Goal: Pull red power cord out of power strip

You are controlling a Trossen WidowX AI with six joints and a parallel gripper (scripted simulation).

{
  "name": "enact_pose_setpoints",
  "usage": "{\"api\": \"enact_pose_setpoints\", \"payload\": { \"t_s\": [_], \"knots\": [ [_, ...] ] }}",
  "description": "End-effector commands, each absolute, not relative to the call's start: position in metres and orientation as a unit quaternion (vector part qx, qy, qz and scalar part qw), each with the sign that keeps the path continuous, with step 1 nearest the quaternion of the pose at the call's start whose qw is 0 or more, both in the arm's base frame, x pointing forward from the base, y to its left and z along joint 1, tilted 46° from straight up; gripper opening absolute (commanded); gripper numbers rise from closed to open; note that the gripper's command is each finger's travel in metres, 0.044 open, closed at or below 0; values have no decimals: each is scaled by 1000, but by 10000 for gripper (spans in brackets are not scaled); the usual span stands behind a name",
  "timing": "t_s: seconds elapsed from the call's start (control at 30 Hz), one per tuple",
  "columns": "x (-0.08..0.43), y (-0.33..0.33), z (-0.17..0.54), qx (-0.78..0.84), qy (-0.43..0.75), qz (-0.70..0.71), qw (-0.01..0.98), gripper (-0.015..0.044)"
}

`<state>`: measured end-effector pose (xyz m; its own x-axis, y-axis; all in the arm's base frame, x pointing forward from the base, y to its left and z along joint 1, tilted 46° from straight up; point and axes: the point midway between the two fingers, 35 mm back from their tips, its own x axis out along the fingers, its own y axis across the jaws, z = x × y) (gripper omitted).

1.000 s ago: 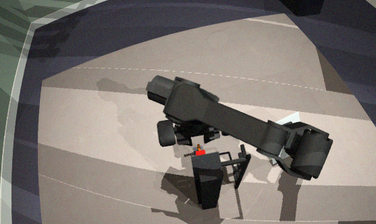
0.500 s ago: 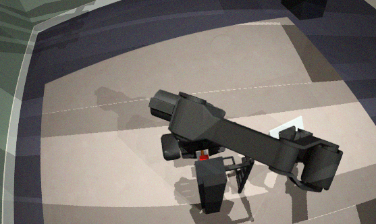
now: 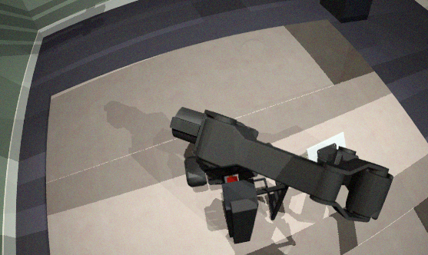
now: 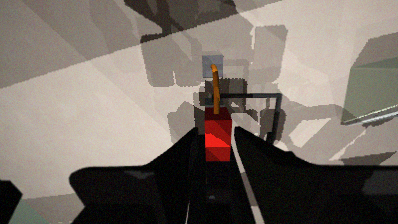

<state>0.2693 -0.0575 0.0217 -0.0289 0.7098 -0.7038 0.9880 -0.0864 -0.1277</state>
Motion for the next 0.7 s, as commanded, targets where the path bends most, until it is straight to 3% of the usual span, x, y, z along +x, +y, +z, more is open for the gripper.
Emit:
{"api": "enact_pose_setpoints", "payload": {
  "t_s": [0.0, 0.47, 0.57, 0.67],
  "knots": [
    [268, -52, 18, 663, 642, -323, 210, 160],
    [267, -47, 14, 663, 642, -323, 210, 160],
    [269, -50, 15, 662, 641, -322, 215, 81],
    [269, -50, 15, 662, 641, -322, 215, 61]
  ]
}}
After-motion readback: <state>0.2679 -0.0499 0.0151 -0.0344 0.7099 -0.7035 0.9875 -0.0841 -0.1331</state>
